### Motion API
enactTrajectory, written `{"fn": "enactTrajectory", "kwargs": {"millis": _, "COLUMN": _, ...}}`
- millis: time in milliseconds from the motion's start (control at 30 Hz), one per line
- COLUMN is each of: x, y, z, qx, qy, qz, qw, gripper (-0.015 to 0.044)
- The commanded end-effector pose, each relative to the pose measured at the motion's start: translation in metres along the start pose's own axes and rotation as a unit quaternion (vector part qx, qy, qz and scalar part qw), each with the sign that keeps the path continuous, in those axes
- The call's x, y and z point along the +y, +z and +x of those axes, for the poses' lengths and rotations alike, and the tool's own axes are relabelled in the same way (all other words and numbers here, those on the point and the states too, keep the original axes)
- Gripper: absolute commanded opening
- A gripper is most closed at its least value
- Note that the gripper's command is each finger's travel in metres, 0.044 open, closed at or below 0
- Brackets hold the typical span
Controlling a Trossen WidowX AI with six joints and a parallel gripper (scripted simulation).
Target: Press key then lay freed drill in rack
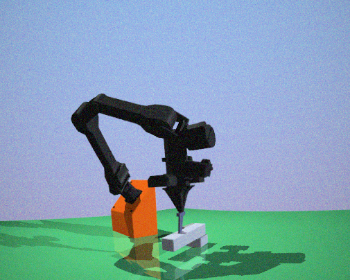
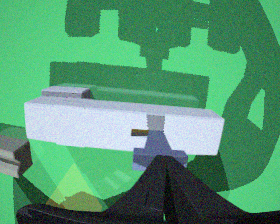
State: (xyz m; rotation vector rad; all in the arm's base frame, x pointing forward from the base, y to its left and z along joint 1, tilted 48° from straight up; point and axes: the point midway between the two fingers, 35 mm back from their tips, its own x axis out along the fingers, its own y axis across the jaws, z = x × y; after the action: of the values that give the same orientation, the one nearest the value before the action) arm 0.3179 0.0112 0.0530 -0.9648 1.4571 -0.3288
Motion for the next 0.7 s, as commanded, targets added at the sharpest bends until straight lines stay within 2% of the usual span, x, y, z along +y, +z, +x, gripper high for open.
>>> {"fn": "enactTrajectory", "kwargs": {"millis": 0, "x": -0.0024, "y": -0.0084, "z": 0.0165, "qx": 0.023, "qy": -0.001, "qz": -0.001, "qw": 1.000, "gripper": 0.0000}}
{"fn": "enactTrajectory", "kwargs": {"millis": 667, "x": -0.0029, "y": -0.0095, "z": 0.0236, "qx": 0.023, "qy": -0.002, "qz": -0.001, "qw": 1.000, "gripper": 0.0000}}
